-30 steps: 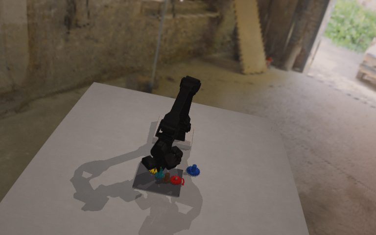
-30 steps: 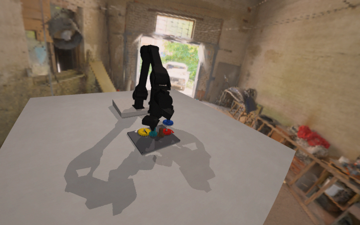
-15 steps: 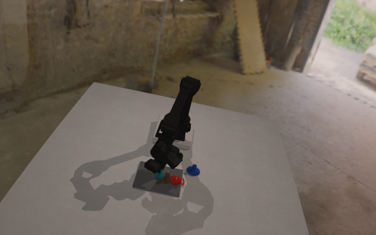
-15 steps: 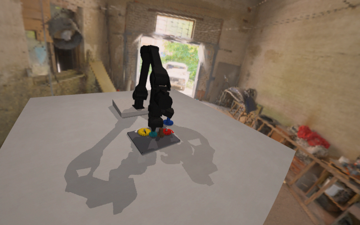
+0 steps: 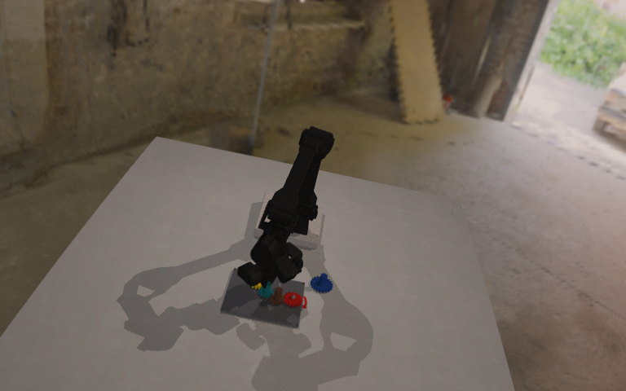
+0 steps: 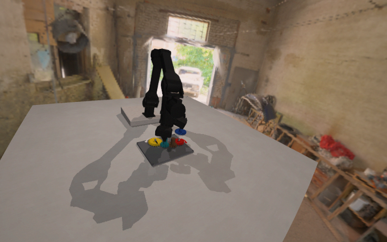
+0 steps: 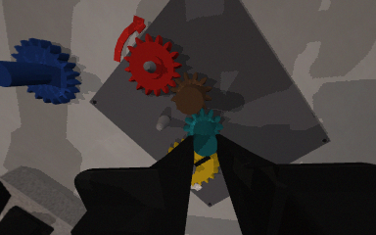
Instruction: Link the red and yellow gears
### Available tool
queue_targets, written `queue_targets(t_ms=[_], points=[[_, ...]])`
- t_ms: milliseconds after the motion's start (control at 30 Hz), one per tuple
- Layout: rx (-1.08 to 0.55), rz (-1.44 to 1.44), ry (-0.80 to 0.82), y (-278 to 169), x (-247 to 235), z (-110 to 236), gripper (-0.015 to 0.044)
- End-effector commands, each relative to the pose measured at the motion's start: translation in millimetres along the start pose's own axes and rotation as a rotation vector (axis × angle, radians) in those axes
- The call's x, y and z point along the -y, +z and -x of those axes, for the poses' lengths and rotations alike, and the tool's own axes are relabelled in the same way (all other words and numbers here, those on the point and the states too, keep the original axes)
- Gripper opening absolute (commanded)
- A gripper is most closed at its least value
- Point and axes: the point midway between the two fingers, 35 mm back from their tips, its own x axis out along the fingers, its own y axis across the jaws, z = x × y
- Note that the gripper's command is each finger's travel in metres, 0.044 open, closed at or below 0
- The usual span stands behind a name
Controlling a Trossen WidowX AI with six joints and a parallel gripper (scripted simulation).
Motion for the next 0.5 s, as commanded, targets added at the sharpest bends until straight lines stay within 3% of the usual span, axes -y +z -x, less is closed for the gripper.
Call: queue_targets(t_ms=[0, 467], points=[[0.001, -0.025, -0.001, 0.7, 0.1, 3.5, 0.0140], [0.001, -0.025, -0.001, 0.7, 0.3, 47.8, 0.0140]])
